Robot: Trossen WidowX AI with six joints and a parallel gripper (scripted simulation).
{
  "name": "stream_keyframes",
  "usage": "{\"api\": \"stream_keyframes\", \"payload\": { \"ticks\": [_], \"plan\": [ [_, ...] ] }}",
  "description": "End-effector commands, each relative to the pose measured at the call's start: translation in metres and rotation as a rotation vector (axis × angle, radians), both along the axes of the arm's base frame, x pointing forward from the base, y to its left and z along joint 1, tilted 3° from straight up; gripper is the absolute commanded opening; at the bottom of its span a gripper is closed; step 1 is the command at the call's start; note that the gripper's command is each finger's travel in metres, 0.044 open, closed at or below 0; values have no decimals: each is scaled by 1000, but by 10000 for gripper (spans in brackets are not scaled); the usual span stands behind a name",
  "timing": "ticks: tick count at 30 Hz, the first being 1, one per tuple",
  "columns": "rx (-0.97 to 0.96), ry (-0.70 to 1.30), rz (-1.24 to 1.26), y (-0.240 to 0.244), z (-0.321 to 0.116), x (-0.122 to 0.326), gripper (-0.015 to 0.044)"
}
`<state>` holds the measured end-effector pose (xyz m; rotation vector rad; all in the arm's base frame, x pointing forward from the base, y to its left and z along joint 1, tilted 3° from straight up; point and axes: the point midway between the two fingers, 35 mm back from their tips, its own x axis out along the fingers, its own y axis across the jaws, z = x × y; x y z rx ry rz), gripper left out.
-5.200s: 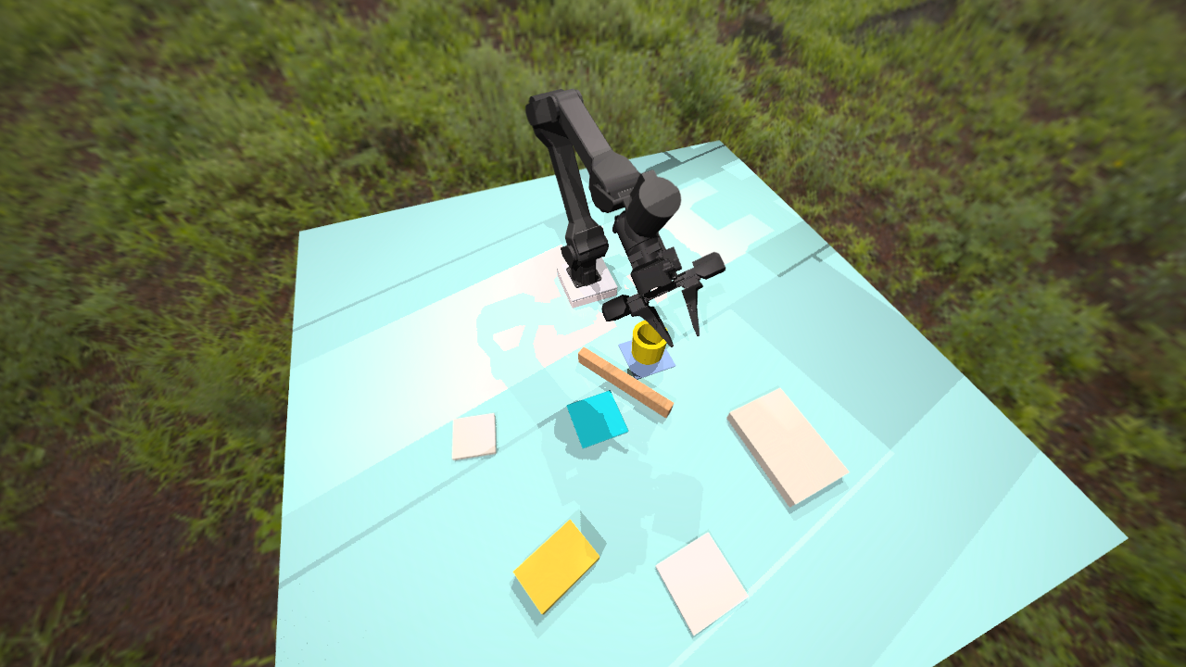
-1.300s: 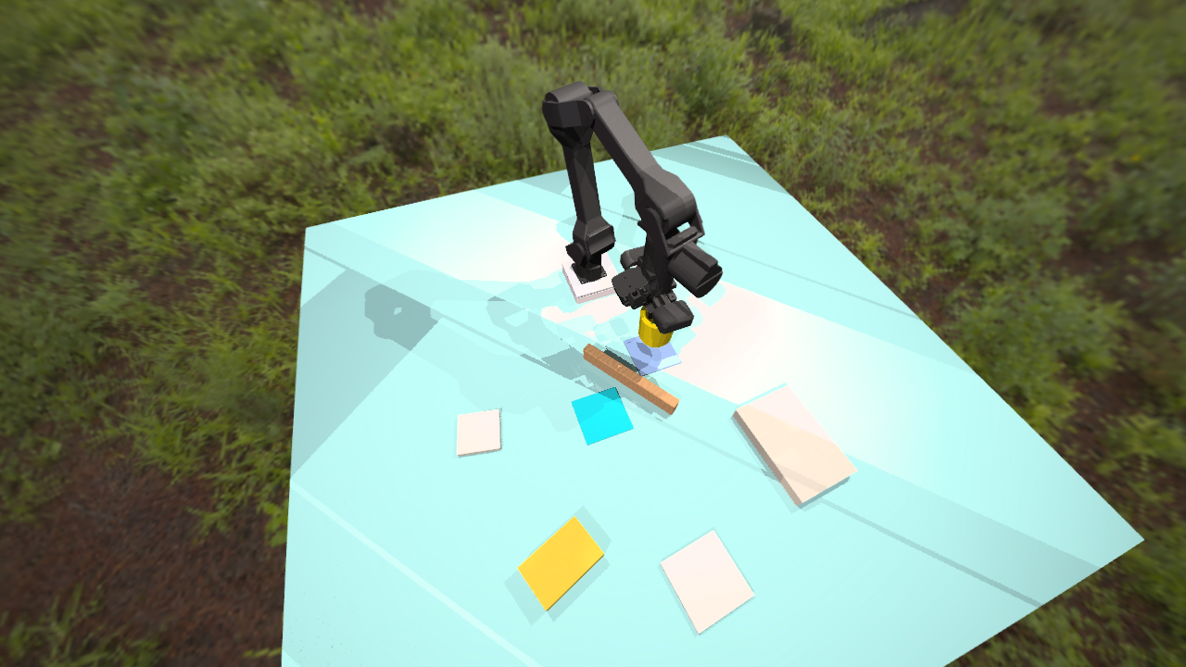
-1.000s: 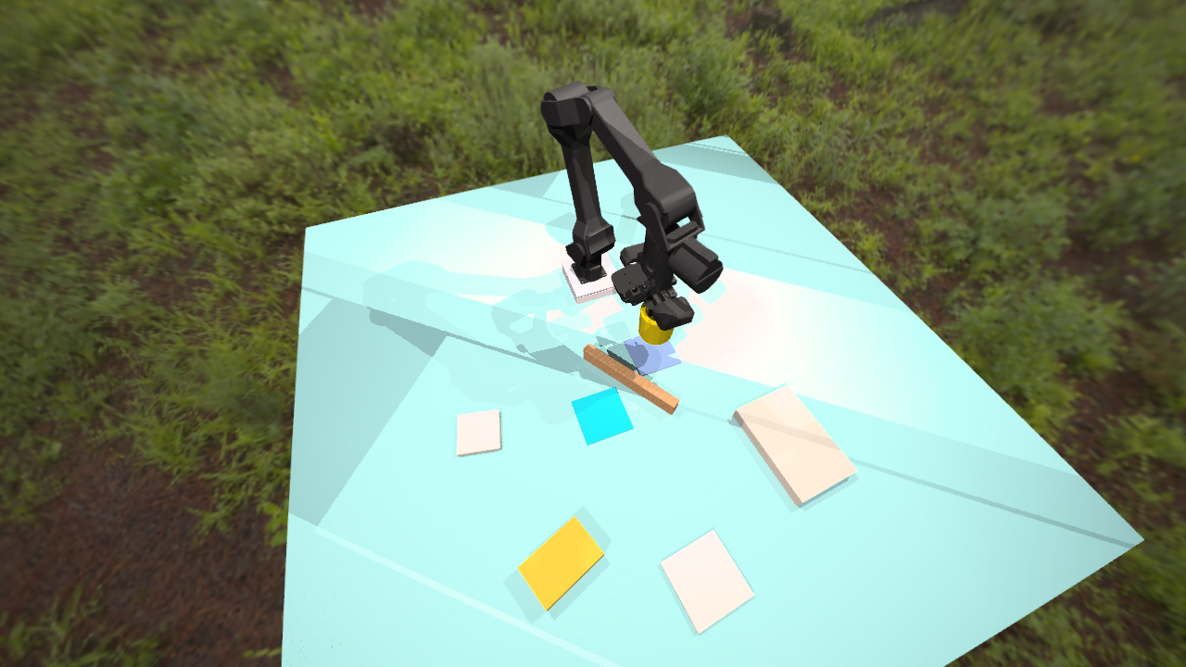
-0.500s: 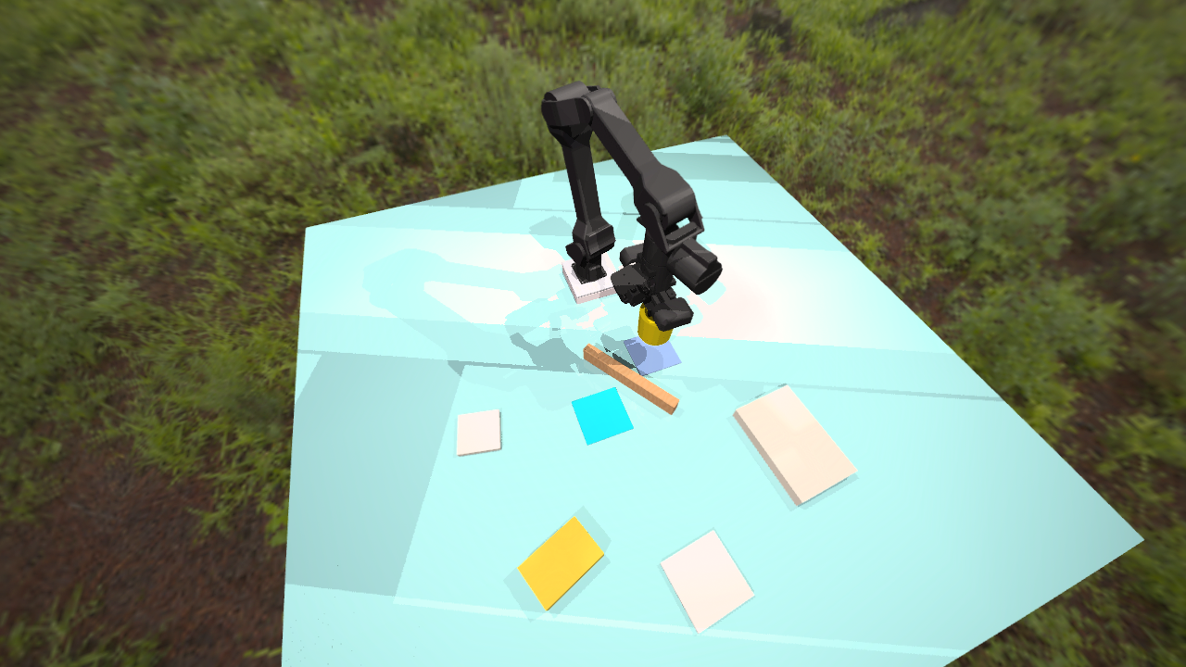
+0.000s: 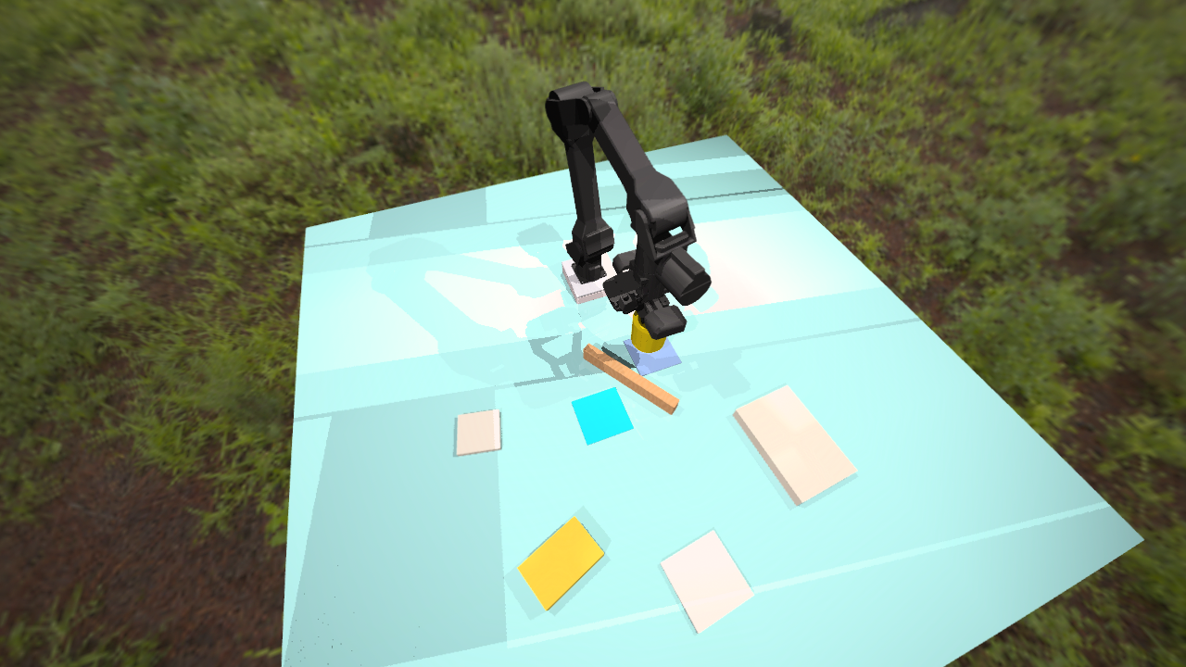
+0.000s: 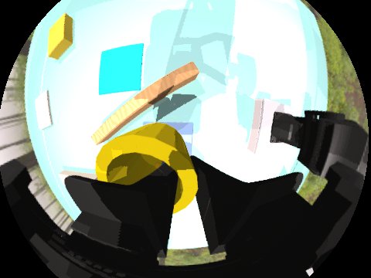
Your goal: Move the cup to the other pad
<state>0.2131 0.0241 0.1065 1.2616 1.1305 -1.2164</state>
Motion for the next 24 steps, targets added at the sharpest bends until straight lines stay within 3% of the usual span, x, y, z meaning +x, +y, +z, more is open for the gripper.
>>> {"api": "stream_keyframes", "payload": {
  "ticks": [1,24],
  "plan": [
    [4,-6,4,-4,1,5,0],
    [2,-9,4,-41,4,26,0]
  ]
}}
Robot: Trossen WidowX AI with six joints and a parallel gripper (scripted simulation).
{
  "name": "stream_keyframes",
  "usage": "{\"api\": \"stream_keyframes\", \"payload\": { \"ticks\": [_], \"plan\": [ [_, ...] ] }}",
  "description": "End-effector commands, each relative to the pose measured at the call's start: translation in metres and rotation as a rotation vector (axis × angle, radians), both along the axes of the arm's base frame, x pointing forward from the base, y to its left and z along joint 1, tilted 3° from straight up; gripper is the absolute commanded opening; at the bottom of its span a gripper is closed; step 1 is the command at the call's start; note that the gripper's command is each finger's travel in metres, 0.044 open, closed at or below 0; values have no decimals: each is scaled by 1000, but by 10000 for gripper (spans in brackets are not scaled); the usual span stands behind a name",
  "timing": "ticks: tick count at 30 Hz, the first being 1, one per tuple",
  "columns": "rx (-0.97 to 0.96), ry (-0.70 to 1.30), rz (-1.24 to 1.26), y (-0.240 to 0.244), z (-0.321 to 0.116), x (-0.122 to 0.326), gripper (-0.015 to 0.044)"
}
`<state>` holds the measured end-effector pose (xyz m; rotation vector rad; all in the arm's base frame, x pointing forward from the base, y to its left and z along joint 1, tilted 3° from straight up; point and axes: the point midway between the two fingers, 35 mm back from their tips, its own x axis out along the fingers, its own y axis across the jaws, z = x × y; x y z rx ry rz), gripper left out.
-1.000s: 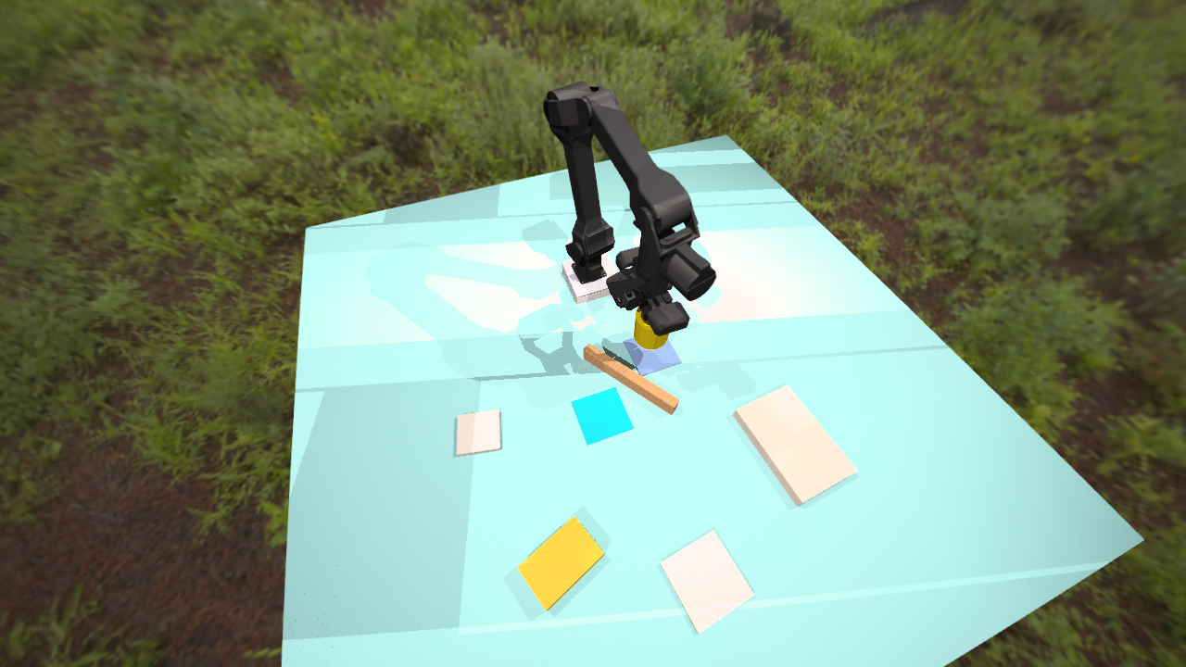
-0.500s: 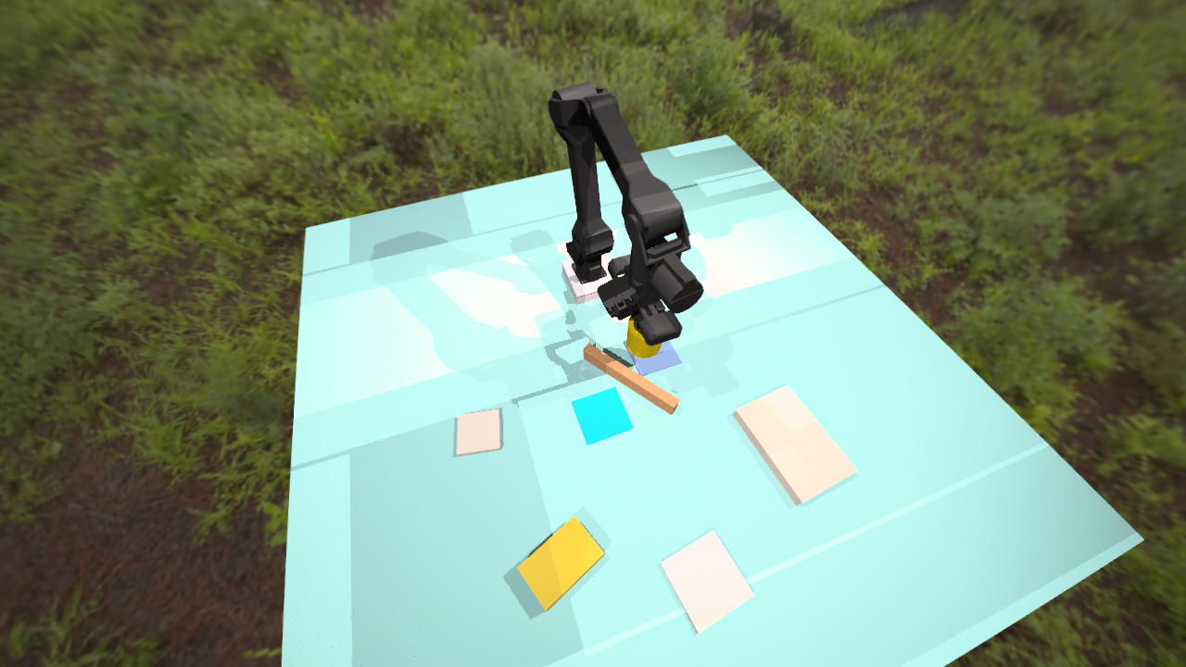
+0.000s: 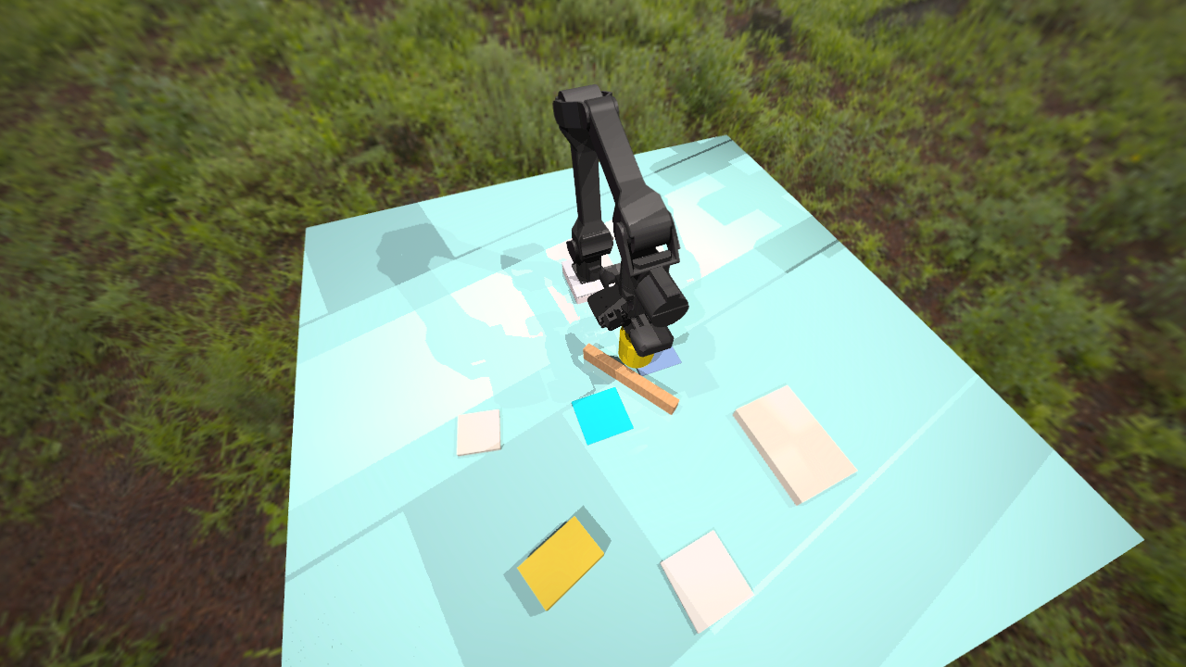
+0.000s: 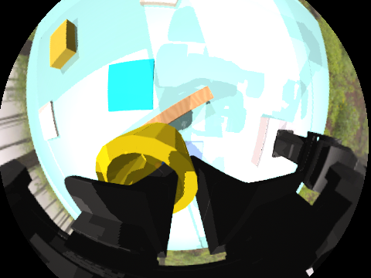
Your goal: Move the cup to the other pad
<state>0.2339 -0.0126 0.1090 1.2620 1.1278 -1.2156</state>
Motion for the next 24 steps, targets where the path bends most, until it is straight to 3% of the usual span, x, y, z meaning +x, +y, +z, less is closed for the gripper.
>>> {"api": "stream_keyframes", "payload": {
  "ticks": [1,24],
  "plan": [
    [3,-7,4,-6,2,6,0],
    [-1,-9,4,-51,6,32,0]
  ]
}}
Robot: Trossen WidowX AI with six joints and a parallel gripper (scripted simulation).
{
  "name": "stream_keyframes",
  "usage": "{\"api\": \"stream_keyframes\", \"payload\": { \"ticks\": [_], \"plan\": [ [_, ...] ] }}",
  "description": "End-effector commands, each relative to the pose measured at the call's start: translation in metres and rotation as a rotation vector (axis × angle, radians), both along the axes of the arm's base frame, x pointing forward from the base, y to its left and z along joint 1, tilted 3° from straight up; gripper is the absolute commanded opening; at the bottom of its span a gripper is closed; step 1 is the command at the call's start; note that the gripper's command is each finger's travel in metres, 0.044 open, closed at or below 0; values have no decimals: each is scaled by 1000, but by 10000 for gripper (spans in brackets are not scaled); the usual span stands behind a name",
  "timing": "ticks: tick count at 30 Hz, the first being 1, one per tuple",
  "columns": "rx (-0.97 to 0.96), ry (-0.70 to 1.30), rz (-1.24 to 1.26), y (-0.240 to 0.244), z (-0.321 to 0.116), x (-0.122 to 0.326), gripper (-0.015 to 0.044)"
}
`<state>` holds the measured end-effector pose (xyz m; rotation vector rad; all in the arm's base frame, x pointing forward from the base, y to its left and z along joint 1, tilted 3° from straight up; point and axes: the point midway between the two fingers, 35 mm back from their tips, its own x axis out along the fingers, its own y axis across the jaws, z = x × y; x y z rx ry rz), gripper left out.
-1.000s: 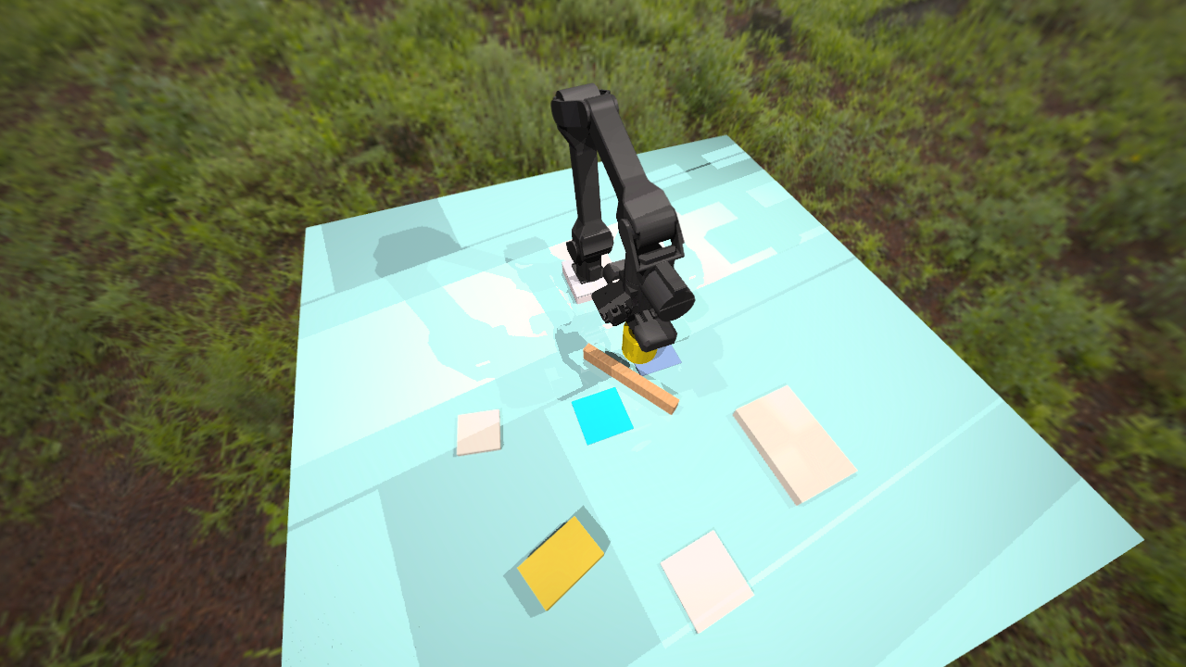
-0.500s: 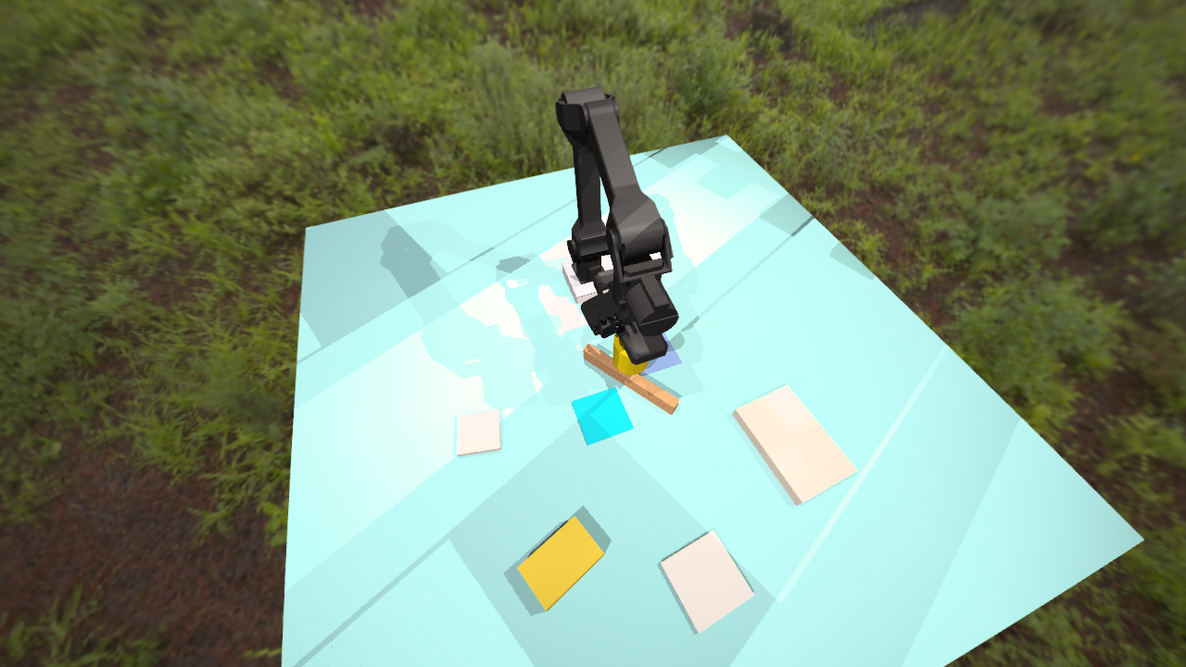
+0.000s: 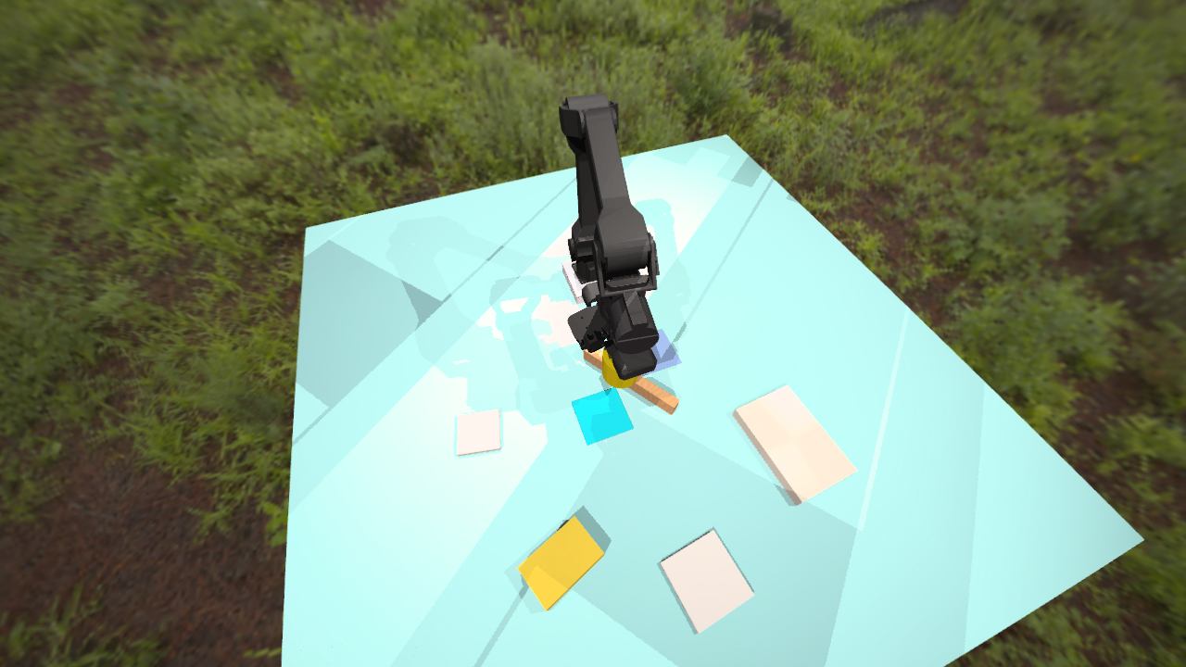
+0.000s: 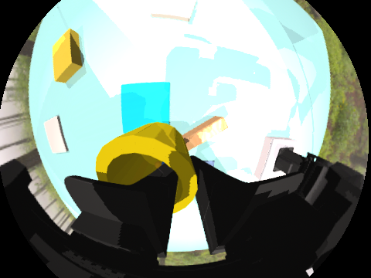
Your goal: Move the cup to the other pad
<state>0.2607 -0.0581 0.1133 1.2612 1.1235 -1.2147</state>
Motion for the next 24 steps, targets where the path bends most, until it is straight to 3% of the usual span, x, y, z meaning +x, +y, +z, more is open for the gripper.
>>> {"api": "stream_keyframes", "payload": {
  "ticks": [1,24],
  "plan": [
    [2,-7,4,-8,2,7,0],
    [-2,-9,4,-49,7,32,0]
  ]
}}
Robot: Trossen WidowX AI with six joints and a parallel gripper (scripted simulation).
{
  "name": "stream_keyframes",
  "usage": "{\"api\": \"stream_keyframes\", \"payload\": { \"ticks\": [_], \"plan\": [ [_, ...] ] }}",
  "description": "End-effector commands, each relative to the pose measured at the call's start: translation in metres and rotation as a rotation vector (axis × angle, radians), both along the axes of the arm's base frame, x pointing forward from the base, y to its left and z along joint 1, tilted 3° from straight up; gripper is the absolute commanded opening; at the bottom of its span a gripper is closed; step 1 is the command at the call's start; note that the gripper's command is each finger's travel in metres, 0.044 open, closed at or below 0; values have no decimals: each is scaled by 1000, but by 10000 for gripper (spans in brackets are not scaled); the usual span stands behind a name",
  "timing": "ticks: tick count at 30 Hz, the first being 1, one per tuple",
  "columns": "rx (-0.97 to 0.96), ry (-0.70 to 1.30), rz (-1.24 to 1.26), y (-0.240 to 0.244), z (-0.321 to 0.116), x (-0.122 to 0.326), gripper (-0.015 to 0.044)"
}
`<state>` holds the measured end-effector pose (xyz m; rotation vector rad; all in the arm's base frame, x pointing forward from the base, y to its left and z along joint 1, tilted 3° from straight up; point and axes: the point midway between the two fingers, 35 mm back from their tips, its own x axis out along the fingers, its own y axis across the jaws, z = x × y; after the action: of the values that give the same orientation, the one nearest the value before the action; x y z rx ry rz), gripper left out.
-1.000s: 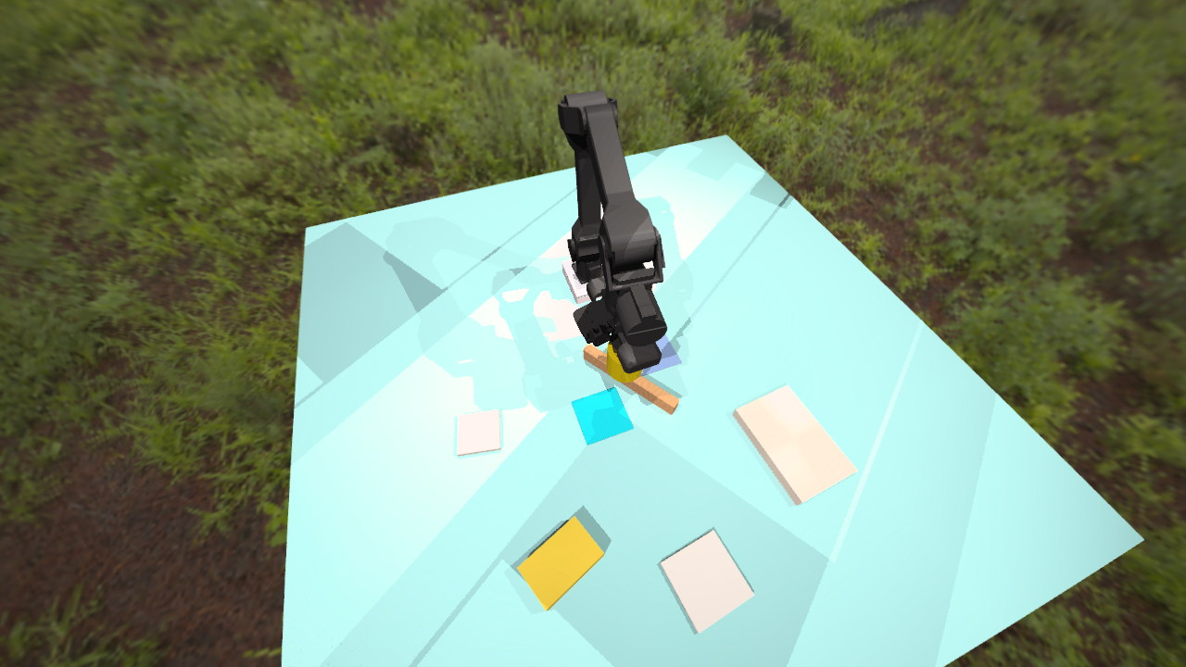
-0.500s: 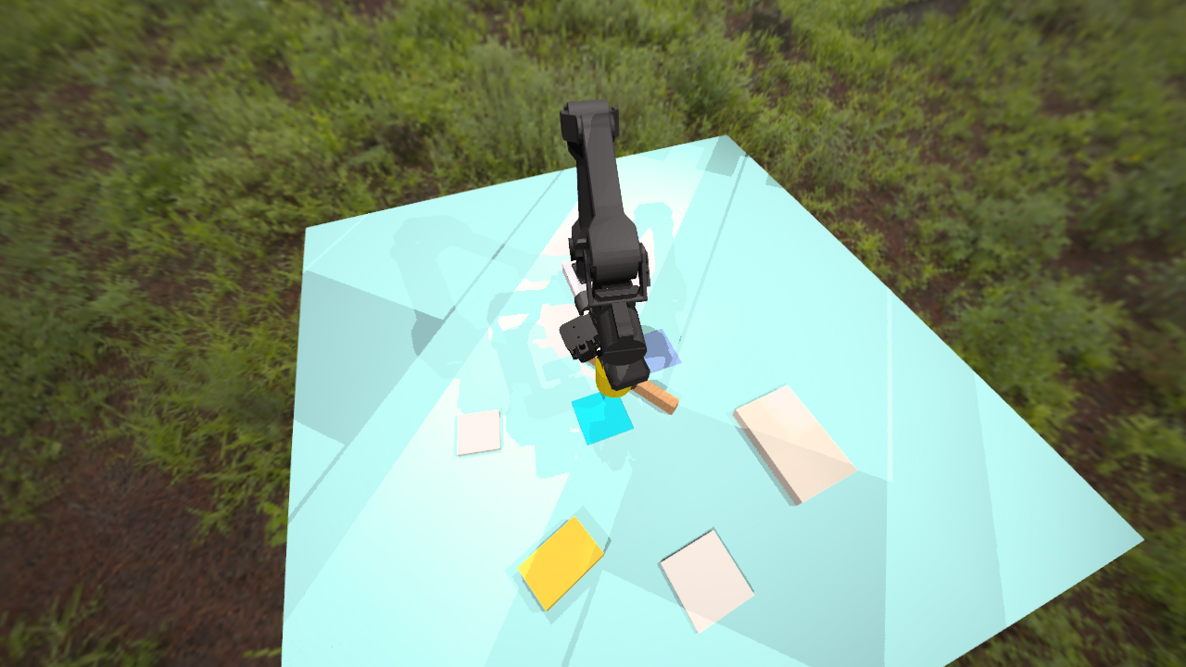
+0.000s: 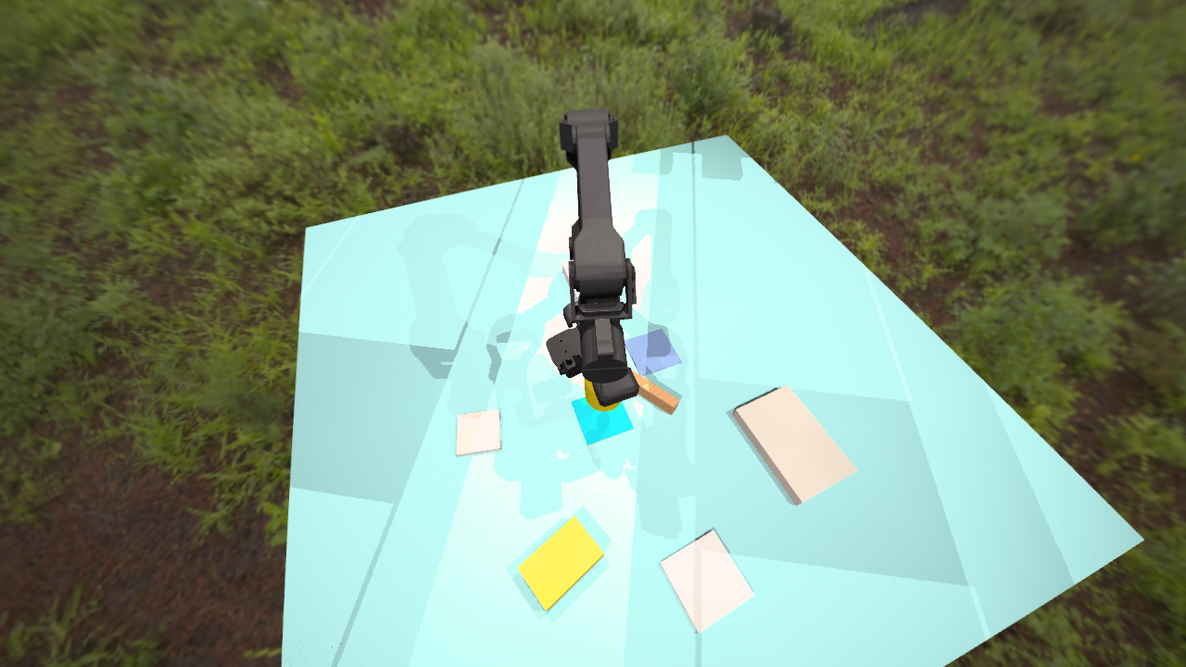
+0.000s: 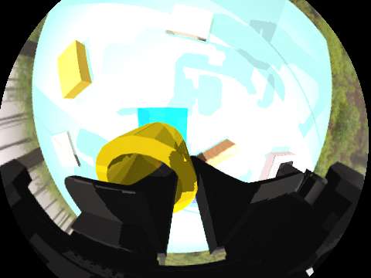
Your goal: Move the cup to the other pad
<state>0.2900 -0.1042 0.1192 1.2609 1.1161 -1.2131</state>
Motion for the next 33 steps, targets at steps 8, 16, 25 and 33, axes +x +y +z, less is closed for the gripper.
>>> {"api": "stream_keyframes", "payload": {
  "ticks": [8,16,25,33],
  "plan": [
    [2,-3,5,-4,-7,4,0],
    [2,-3,5,-5,-18,5,0],
    [2,-3,5,-6,-32,7,0],
    [2,-3,5,-7,-44,8,0]
  ]
}}
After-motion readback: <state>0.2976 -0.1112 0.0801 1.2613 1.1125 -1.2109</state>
